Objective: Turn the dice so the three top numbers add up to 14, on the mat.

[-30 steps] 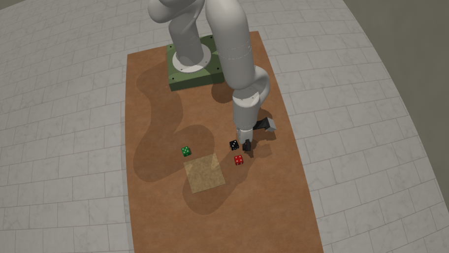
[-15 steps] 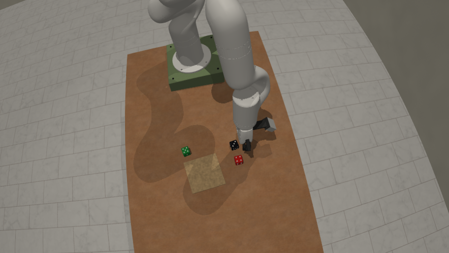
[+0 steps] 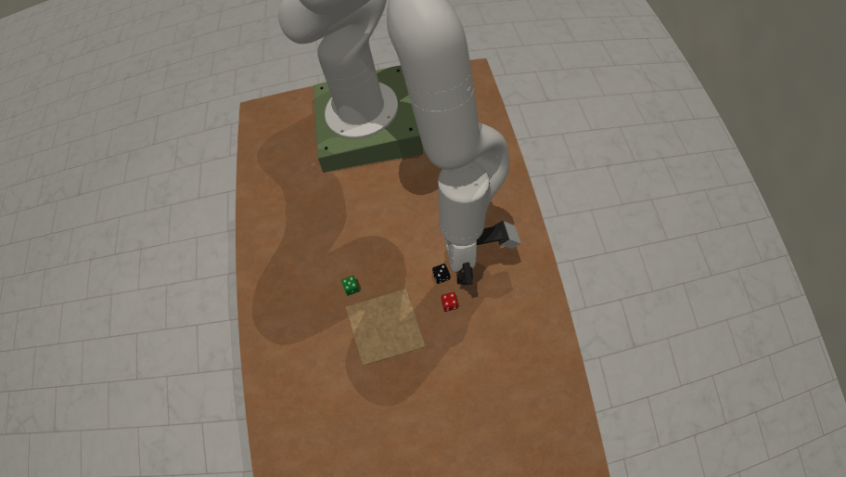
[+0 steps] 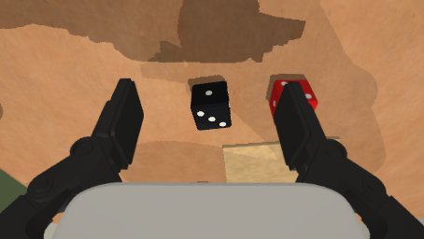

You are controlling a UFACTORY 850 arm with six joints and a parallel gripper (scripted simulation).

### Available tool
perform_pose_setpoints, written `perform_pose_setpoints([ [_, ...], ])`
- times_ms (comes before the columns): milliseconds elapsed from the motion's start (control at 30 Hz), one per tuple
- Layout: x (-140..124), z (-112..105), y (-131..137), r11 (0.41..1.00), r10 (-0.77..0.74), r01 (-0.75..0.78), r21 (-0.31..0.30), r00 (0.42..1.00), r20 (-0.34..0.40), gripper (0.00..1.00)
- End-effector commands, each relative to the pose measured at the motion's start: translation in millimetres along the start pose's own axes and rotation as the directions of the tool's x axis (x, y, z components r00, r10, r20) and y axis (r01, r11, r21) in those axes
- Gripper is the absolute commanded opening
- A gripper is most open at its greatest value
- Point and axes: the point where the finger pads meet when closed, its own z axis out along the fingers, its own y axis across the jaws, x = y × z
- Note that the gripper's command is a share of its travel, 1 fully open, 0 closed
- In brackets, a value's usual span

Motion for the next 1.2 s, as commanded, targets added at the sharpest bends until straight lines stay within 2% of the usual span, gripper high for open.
perform_pose_setpoints([
  [0, 0, -1, 2, 1.000, 0.000, 0.000, -0.002, 1.000, -0.001, 1.00],
  [267, 1, -1, 16, 1.000, 0.000, 0.000, -0.002, 1.000, -0.001, 1.00],
  [633, 5, -1, 67, 1.000, 0.000, 0.000, -0.002, 1.000, -0.001, 1.00],
  [1167, 6, -1, 69, 1.000, 0.000, 0.000, -0.002, 1.000, -0.001, 1.00],
])
